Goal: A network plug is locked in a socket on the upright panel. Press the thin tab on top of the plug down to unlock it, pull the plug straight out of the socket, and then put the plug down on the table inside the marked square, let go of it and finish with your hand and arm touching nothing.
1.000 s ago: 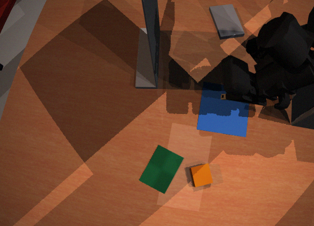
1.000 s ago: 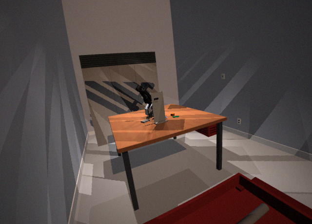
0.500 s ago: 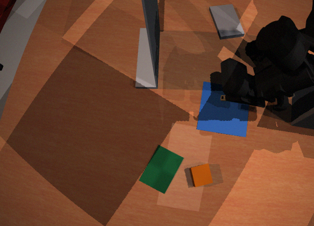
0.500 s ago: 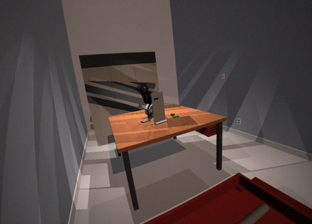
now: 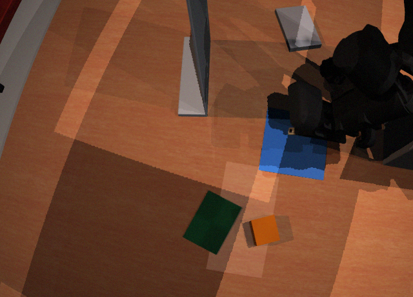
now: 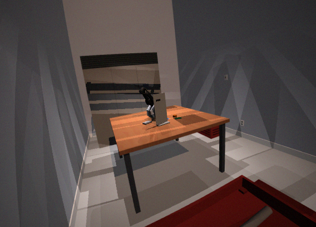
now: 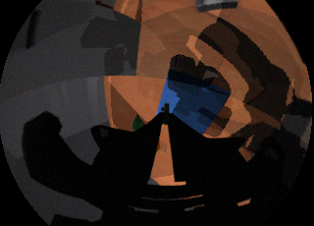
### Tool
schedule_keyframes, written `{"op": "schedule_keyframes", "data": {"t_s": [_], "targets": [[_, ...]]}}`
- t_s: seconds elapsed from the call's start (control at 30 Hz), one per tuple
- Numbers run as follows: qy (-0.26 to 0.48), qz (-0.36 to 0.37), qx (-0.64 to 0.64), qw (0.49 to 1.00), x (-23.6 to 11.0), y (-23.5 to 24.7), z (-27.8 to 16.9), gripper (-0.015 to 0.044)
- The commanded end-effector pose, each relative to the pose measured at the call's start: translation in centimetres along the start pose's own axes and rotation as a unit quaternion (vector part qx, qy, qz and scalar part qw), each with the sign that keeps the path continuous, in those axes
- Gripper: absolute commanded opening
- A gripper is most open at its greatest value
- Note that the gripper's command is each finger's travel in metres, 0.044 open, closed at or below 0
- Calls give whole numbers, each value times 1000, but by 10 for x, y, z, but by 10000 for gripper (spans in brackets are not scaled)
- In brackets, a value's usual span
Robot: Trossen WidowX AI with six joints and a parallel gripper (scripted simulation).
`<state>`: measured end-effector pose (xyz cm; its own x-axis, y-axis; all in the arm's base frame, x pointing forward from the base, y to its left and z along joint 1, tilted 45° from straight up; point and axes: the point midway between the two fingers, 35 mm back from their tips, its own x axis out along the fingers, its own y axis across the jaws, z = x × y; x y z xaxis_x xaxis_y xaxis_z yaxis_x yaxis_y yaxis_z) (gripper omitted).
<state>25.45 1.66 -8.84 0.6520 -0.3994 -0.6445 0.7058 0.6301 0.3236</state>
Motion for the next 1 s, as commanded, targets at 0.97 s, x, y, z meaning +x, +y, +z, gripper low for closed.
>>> {"op": "schedule_keyframes", "data": {"t_s": [0.97], "targets": [[3, -2, -5, 1000, 20, -15, -1, 0]]}}
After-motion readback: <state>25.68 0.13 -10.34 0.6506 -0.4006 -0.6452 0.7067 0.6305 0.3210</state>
